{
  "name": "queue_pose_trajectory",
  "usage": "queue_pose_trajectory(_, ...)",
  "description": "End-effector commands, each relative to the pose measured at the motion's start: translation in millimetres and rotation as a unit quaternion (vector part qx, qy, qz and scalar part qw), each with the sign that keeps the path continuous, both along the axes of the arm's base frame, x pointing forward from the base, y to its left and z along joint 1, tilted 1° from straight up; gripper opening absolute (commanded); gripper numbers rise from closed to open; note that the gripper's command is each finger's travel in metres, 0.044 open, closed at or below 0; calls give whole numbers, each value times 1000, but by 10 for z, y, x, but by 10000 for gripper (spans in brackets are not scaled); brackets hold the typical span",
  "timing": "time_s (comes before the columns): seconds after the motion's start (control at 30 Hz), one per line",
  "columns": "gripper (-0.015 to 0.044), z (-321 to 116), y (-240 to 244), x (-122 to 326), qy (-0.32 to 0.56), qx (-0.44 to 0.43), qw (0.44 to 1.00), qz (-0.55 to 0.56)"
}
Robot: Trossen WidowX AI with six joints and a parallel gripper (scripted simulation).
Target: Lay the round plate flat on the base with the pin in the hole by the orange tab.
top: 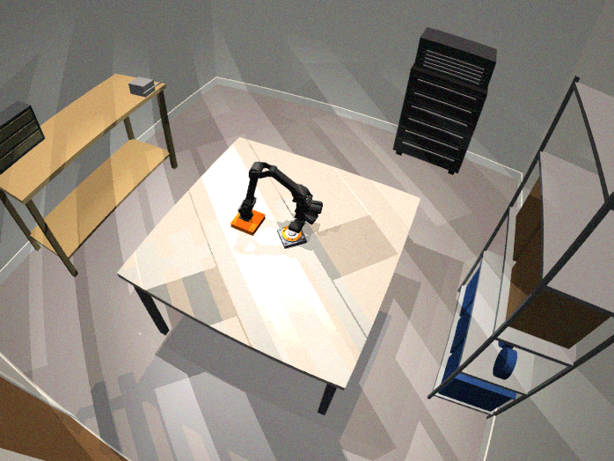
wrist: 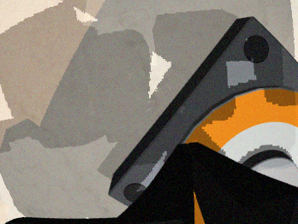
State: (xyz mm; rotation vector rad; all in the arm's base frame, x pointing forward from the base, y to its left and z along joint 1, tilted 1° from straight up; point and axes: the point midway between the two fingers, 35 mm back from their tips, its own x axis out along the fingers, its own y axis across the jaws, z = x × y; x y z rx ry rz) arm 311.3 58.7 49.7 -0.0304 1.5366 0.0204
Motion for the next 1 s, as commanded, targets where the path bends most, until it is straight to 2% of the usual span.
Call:
queue_pose_trajectory(0.0,0,-37,21,-73,10,0,1000,-1)
queue_pose_trajectory(0.97,0,-37,73,-224,11,0,1000,-1)
